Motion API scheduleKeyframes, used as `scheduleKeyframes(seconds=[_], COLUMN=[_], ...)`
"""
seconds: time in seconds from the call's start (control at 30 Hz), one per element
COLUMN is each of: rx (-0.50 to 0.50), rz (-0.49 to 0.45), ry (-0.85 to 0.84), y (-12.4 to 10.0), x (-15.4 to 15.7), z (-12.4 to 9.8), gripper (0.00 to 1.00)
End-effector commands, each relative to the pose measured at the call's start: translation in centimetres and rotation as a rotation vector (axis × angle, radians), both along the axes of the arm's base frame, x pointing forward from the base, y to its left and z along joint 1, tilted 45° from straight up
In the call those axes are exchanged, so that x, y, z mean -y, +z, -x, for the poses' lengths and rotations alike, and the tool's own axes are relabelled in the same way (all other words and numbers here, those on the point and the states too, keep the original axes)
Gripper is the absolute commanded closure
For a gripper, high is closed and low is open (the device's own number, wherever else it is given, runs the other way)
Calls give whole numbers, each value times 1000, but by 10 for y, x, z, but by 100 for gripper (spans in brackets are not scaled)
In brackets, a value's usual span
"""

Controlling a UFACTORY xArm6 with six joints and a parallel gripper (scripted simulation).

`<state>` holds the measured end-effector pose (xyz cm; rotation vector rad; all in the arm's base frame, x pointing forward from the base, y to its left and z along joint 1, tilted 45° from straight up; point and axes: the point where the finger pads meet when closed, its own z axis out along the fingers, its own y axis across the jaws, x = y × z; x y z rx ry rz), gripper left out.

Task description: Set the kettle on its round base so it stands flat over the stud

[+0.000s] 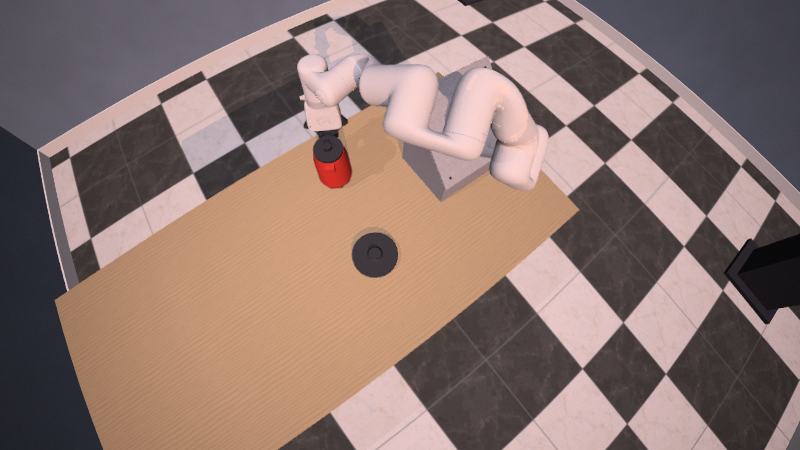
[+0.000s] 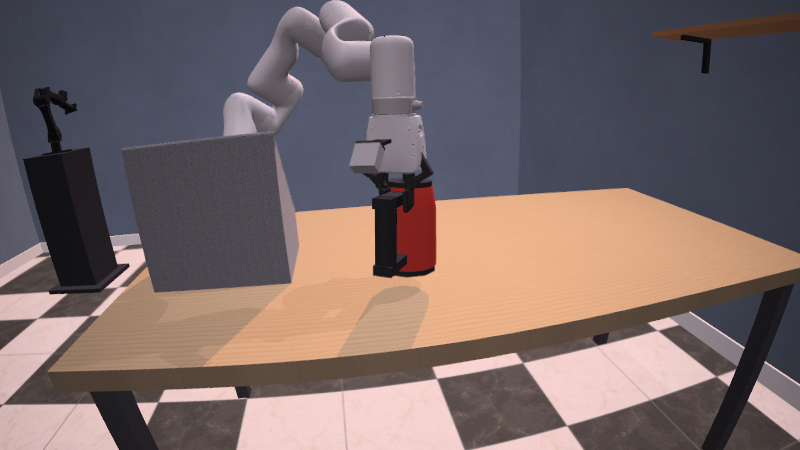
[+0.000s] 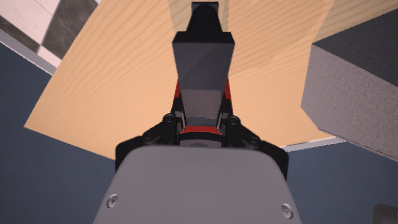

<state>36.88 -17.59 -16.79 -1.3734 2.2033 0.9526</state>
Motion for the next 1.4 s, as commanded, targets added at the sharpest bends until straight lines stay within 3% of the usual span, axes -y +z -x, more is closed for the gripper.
scheduleKeyframes(seconds=[0.0,1.37], rx=[4,4], rz=[4,4], ry=[-2,-2], y=[1,10], x=[2,3], z=[-1,-5], gripper=[100,100])
